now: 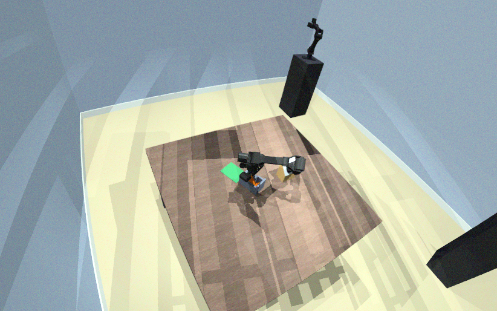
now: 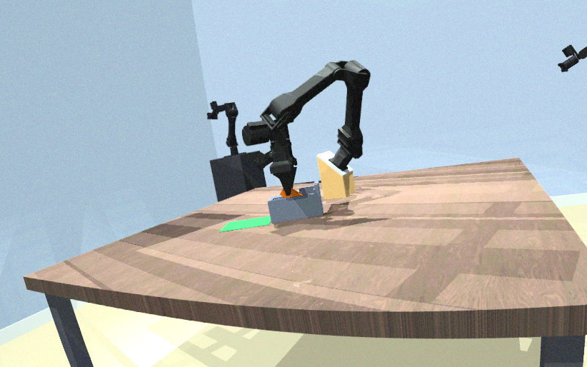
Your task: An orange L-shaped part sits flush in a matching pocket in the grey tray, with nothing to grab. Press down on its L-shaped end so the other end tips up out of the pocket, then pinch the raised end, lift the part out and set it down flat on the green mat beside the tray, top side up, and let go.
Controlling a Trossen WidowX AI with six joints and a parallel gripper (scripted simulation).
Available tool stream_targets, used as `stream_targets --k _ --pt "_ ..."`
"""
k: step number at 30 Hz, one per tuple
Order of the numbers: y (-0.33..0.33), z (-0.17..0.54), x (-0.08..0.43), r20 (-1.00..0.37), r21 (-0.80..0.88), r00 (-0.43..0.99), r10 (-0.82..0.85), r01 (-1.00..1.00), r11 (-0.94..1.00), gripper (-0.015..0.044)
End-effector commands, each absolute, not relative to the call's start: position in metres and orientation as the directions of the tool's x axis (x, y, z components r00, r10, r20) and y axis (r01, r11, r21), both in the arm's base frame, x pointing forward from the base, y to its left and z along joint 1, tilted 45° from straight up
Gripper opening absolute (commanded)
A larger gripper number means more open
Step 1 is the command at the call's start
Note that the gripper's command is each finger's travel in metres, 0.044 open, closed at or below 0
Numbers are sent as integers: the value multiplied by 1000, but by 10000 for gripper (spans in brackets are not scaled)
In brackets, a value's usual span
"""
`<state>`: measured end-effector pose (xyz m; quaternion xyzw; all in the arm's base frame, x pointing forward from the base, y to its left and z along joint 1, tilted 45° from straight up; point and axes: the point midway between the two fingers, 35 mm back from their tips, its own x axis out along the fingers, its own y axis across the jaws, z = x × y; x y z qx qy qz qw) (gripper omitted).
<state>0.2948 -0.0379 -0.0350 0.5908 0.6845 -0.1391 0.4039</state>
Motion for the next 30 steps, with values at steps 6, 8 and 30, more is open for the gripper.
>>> stream_targets --k 6,8,30 --pt "-36 -36 294 -717 286 22 697 921 264 175" --pt "-36 -36 294 -717 286 22 697 921 264 142" --pt "-40 -33 294 -716 284 21 698 922 263 0"
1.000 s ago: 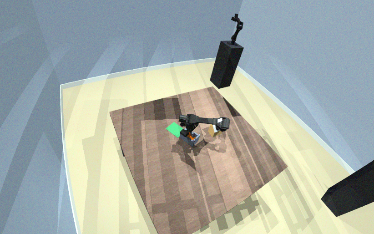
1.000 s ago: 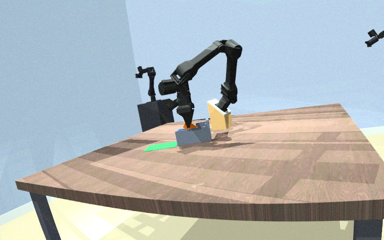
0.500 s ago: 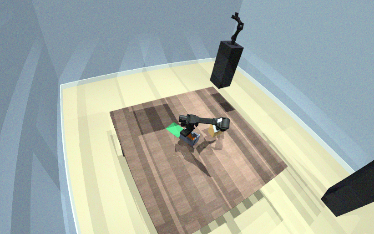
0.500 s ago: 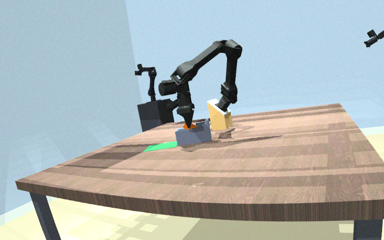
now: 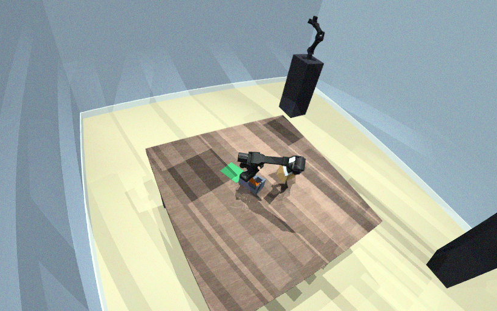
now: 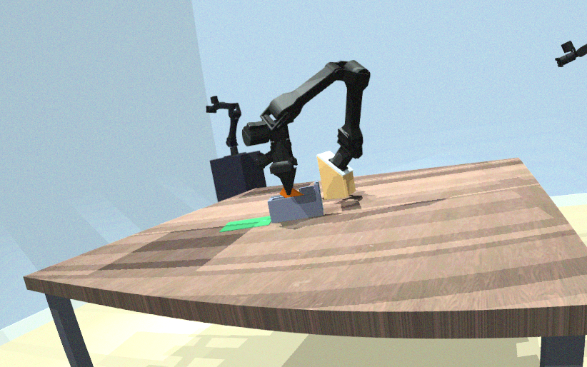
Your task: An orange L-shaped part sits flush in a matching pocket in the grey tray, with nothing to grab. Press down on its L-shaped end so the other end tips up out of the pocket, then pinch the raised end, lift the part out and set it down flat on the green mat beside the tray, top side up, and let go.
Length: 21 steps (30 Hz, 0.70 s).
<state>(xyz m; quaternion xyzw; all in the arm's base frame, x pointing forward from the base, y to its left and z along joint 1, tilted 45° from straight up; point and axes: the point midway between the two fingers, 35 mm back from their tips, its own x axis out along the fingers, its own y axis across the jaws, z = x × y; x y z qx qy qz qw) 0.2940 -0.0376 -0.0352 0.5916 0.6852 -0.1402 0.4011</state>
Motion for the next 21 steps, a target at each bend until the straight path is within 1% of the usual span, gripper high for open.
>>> stream_targets --k 1,21 --pt "-41 -32 294 -716 284 21 698 922 263 0" --pt "-63 -9 293 -714 280 18 700 924 261 0"
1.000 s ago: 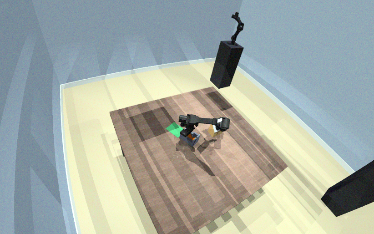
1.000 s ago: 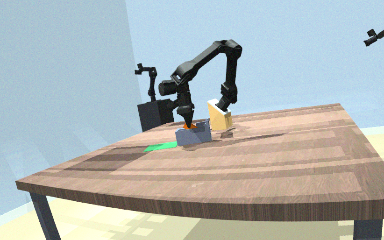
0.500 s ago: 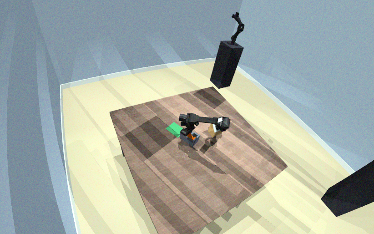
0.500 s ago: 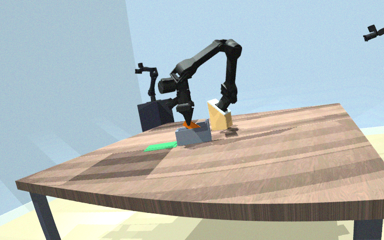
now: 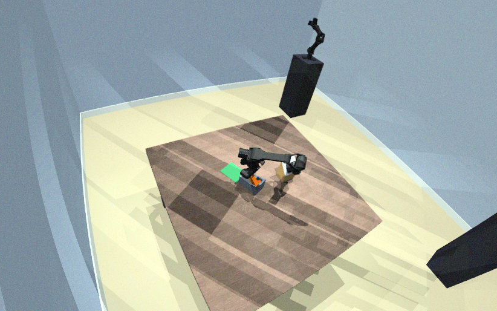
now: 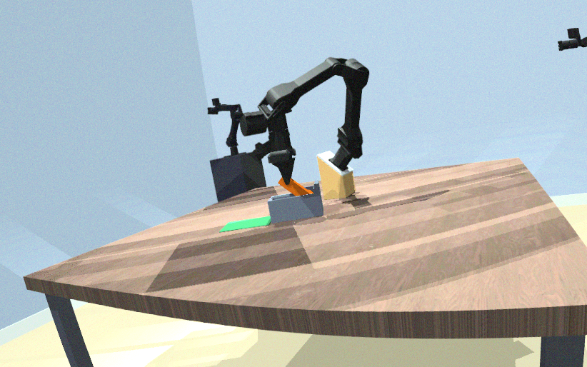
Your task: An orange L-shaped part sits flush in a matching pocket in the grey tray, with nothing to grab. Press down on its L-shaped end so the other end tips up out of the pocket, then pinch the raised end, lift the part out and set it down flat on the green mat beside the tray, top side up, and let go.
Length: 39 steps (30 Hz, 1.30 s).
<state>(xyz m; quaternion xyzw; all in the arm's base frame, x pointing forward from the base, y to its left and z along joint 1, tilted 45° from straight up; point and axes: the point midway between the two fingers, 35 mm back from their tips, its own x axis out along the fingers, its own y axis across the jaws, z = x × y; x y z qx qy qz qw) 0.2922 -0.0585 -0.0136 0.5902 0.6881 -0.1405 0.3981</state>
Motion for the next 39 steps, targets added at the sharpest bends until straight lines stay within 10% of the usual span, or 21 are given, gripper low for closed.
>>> stream_targets --k 1,39 --pt "-64 -8 293 -714 280 18 700 924 261 0" --pt "-100 28 291 -715 278 18 699 924 261 0"
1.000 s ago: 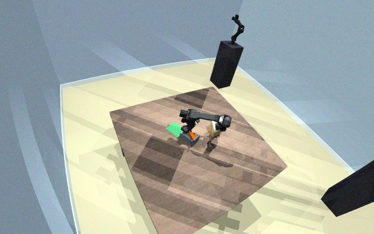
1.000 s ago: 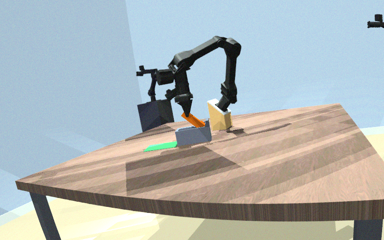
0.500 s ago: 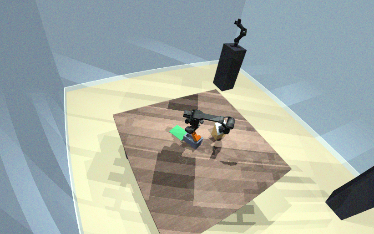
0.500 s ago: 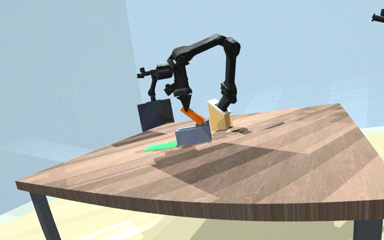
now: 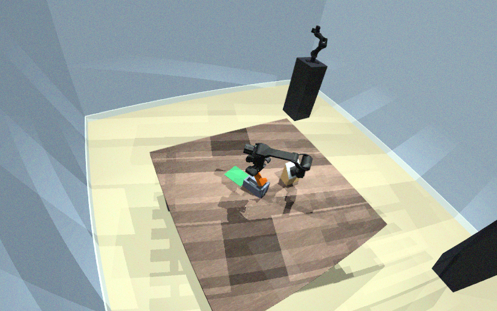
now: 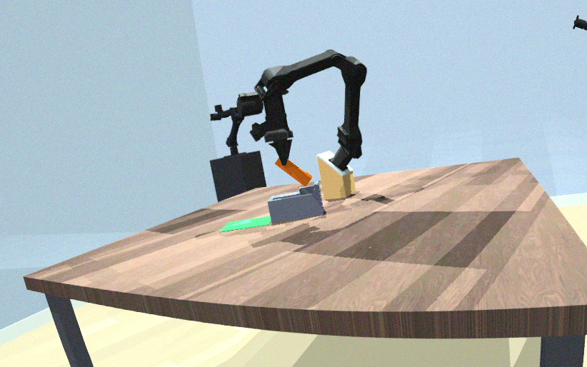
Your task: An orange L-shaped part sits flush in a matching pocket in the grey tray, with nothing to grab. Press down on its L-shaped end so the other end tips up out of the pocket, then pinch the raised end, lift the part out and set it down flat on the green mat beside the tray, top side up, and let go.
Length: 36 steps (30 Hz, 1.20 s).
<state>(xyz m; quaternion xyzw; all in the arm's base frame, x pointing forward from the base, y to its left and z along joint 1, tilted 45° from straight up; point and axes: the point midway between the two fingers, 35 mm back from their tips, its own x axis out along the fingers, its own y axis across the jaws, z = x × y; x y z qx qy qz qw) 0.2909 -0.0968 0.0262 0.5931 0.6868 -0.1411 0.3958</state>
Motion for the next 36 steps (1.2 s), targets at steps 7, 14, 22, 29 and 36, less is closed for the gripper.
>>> stream_targets --k 7,14,22,29,36 --pt "-111 16 297 -715 279 18 699 924 262 0" --pt "-130 -4 307 -716 279 19 698 924 262 0" --pt "-153 -26 318 -717 280 19 696 924 262 0" --pt "-170 -42 325 -718 280 20 695 923 263 0" --pt "-185 -56 332 -719 280 21 695 923 263 0"
